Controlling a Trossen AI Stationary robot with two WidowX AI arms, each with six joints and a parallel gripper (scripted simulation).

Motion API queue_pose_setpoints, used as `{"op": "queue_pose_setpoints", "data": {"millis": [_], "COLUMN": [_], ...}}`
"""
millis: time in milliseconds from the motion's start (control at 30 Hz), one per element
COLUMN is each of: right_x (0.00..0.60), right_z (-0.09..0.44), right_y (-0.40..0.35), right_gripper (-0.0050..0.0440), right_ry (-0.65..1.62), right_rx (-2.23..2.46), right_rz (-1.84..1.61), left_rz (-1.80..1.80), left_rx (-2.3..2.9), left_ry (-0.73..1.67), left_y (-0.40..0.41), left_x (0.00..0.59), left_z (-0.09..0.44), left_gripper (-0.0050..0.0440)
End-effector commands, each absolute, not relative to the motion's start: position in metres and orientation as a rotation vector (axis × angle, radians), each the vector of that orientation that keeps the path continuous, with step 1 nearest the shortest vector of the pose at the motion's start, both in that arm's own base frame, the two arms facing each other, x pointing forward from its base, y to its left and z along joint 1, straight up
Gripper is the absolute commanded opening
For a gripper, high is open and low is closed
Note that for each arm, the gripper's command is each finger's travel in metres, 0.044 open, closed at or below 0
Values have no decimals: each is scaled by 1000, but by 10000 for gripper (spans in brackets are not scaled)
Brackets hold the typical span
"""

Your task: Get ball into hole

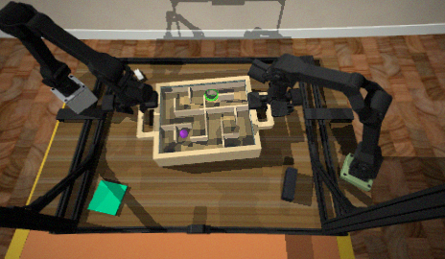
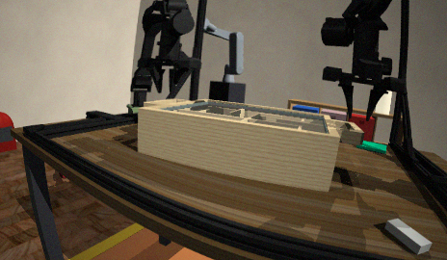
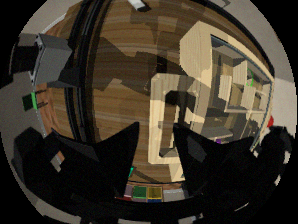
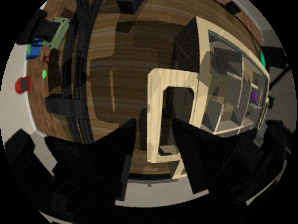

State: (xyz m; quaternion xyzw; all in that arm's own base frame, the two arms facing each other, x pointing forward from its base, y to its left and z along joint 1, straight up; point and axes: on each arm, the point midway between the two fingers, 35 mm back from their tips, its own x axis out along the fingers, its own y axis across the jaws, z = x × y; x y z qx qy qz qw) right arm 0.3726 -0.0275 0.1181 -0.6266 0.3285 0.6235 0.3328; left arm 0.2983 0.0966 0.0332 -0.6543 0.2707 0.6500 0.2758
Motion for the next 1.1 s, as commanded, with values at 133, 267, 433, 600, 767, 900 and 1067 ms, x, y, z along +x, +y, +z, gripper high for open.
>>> {"op": "queue_pose_setpoints", "data": {"millis": [133, 267, 433, 600, 767, 900, 1067], "right_x": [372, 372, 372, 372, 373, 373, 373], "right_z": [116, 116, 116, 114, 110, 103, 95], "right_y": [-28, -28, -28, -28, -28, -28, -28], "right_gripper": [187, 187, 187, 187, 187, 187, 187], "right_ry": [862, 862, 862, 862, 862, 862, 862], "right_rx": [-1637, -1637, -1637, -1637, -1637, -1637, -1637], "right_rz": [1636, 1636, 1636, 1636, 1636, 1636, 1636], "left_rz": [1753, 1753, 1753, 1753, 1753, 1753, 1754], "left_rx": [-1757, -1757, -1757, -1757, -1757, -1756, -1756], "left_ry": [735, 735, 735, 735, 735, 735, 735], "left_y": [96, 96, 96, 96, 96, 96, 96], "left_x": [297, 297, 297, 297, 298, 298, 299], "left_z": [30, 30, 30, 29, 24, 18, 9], "left_gripper": [187, 187, 187, 187, 187, 187, 187]}}
